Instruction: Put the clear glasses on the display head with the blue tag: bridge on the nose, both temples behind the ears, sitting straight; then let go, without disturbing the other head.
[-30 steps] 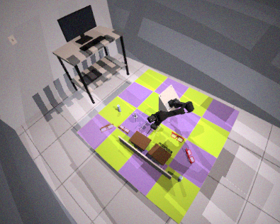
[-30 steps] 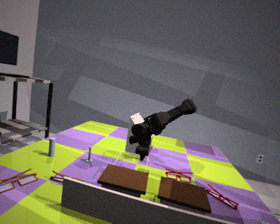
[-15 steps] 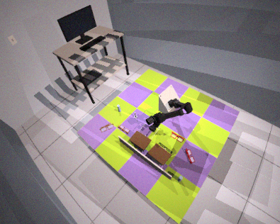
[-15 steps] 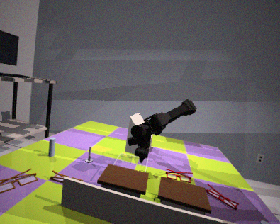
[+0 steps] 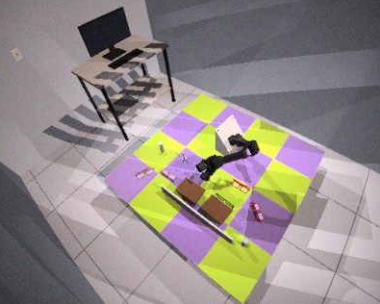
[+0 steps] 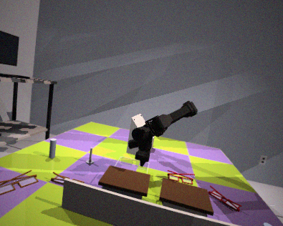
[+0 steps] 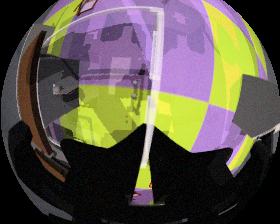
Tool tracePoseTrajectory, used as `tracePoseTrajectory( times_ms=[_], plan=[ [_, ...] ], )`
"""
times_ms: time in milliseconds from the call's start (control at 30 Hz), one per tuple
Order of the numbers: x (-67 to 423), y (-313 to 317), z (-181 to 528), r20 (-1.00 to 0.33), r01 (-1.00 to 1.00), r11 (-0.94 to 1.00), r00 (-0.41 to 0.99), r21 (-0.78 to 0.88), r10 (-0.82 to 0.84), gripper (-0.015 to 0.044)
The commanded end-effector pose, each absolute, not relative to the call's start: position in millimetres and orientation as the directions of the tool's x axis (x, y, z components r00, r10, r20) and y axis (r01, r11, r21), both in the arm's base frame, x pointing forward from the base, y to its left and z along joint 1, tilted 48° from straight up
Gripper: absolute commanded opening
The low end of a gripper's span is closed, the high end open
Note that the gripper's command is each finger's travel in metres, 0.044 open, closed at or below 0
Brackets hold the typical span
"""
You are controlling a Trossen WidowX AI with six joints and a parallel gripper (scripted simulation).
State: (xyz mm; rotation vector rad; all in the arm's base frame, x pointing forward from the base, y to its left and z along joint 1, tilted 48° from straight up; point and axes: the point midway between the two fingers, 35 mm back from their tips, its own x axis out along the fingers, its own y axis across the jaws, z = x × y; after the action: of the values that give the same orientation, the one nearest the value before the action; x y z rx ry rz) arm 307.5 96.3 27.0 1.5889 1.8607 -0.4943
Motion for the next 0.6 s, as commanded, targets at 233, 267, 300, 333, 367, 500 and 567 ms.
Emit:
tracePoseTrajectory(
  times_ms=[233,267,300,333,367,500,567],
  plan=[
    [325.5,100.2,30.1,-0.672,0.973,0.197,-0.068,0.117,0.738,0.0000],
    [327.0,100.5,30.3,-0.672,0.973,0.197,-0.068,0.117,0.738,0.0000],
    [328.5,100.8,30.5,-0.672,0.973,0.197,-0.068,0.117,0.738,0.0000],
    [330.0,101.1,30.7,-0.672,0.973,0.197,-0.068,0.118,0.738,0.0000],
    [331.6,101.4,30.9,-0.672,0.973,0.197,-0.068,0.118,0.738,0.0000],
    [337.7,102.4,32.0,-0.672,0.973,0.197,-0.068,0.118,0.738,0.0000],
    [340.7,103.0,32.4,-0.672,0.973,0.197,-0.068,0.118,0.738,0.0000]
  ],
)
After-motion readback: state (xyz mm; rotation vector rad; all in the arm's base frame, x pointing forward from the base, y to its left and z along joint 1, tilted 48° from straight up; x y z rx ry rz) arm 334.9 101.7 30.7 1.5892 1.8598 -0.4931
